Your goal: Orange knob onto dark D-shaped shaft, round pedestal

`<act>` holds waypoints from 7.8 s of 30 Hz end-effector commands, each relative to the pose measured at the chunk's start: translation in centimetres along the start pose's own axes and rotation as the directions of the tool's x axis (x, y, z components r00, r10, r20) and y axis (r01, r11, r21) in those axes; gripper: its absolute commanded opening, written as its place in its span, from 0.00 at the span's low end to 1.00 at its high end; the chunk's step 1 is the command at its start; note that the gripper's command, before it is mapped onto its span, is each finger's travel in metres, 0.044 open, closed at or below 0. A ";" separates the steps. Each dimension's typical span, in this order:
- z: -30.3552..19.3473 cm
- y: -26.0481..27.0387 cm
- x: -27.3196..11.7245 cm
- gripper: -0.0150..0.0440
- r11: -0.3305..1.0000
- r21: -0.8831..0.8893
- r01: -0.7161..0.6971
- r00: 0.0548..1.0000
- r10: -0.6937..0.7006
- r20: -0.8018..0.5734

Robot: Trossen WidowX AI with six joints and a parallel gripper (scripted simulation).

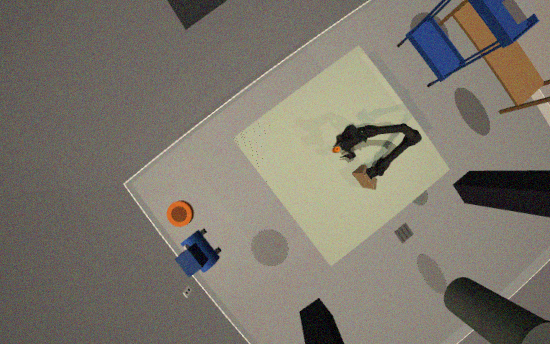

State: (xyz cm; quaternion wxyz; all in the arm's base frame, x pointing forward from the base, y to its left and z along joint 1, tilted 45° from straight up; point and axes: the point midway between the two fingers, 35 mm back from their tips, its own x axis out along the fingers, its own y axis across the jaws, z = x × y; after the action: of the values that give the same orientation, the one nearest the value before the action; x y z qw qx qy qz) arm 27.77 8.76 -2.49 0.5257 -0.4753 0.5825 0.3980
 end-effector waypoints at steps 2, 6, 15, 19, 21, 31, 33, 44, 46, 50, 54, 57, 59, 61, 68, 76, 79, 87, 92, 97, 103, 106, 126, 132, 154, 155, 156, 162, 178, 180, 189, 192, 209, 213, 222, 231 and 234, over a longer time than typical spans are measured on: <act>0.4 -0.2 -2.2 1.00 0.992 -0.031 0.123 0.869 -0.122 -0.480; 1.0 -0.5 -3.3 1.00 0.979 -0.080 0.185 0.799 -0.197 -0.568; 1.0 -0.5 -3.3 1.00 0.979 -0.080 0.185 0.799 -0.197 -0.568; 1.0 -0.5 -3.3 1.00 0.975 -0.030 0.220 0.799 -0.197 -0.568; 1.0 -0.5 -3.3 1.00 0.943 0.112 0.313 0.799 -0.197 -0.568; 1.0 -0.5 -3.3 1.00 0.321 0.732 0.600 0.799 -0.197 -0.568; 1.0 -0.5 -3.3 1.00 0.205 0.773 0.600 0.799 -0.197 -0.568; 0.9 -0.4 -3.4 1.00 0.190 0.777 0.600 0.799 -0.197 -0.568; 0.9 -0.4 -3.4 1.00 0.190 0.777 0.600 0.799 -0.197 -0.568; -0.4 -1.1 -1.4 1.00 0.190 0.777 0.600 0.799 -0.198 -0.568; -1.0 -1.4 -0.5 1.00 0.189 0.777 0.601 0.798 -0.198 -0.569; -1.3 -1.4 -0.1 1.00 0.189 0.777 0.601 0.798 -0.198 -0.569; -1.8 -1.6 0.6 1.00 0.189 0.776 0.601 0.798 -0.198 -0.569; -1.9 -1.6 0.7 1.00 0.189 0.776 0.601 0.798 -0.198 -0.570; -2.3 -1.8 1.4 1.00 0.189 0.777 0.601 0.798 -0.199 -0.569; -3.1 -2.2 2.5 1.00 0.190 0.777 0.601 0.798 -0.199 -0.569; -3.3 -2.3 2.9 1.00 0.190 0.777 0.601 0.798 -0.199 -0.569; -4.1 -2.5 3.9 1.00 0.189 0.776 0.601 0.798 -0.199 -0.569; -4.6 -2.6 4.5 1.00 0.189 0.776 0.602 0.797 -0.199 -0.570; -5.1 -2.8 5.1 1.00 0.189 0.775 0.602 0.797 -0.199 -0.570; -5.7 -2.9 5.8 1.00 0.188 0.775 0.604 0.796 -0.199 -0.572; -5.8 -2.9 6.0 1.00 0.188 0.774 0.604 0.796 -0.200 -0.572; -4.4 -3.2 5.4 0.31 0.211 0.791 0.575 0.816 -0.219 -0.535; -2.1 -3.2 3.4 0.25 0.216 0.796 0.566 0.822 -0.218 -0.526; 3.4 -1.1 -4.7 0.25 0.190 0.778 0.599 0.800 -0.197 -0.567; 3.3 -1.1 -4.7 0.25 0.190 0.778 0.599 0.800 -0.197 -0.567; 3.3 -1.2 -4.7 0.25 0.191 0.778 0.598 0.800 -0.197 -0.567; 2.2 -1.8 -5.1 0.25 0.200 0.781 0.592 0.805 -0.190 -0.562; -1.9 -4.3 -6.7 0.25 0.205 0.786 0.583 0.812 -0.190 -0.552; -2.4 -4.6 -6.9 0.25 0.205 0.786 0.583 0.812 -0.191 -0.552; -5.0 -5.6 -7.8 0.25 0.202 0.785 0.585 0.810 -0.194 -0.554; -5.9 -5.9 -8.2 0.25 0.201 0.784 0.587 0.808 -0.196 -0.555; -11.1 -7.0 -9.9 0.25 0.189 0.774 0.605 0.795 -0.200 -0.573; -11.6 -7.0 -10.0 0.25 0.188 0.772 0.607 0.793 -0.200 -0.575; -12.9 -7.5 -8.1 0.25 0.188 0.772 0.608 0.793 -0.200 -0.576; -12.8 -7.6 -8.3 0.25 0.183 0.773 0.608 0.793 -0.201 -0.576; -12.9 -7.7 -8.4 0.25 0.183 0.773 0.608 0.793 -0.201 -0.576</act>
State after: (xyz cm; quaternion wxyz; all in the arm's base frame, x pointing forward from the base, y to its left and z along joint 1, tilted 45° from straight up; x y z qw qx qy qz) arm 32.05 -4.25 7.55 0.6741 -0.2760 0.6323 -0.2640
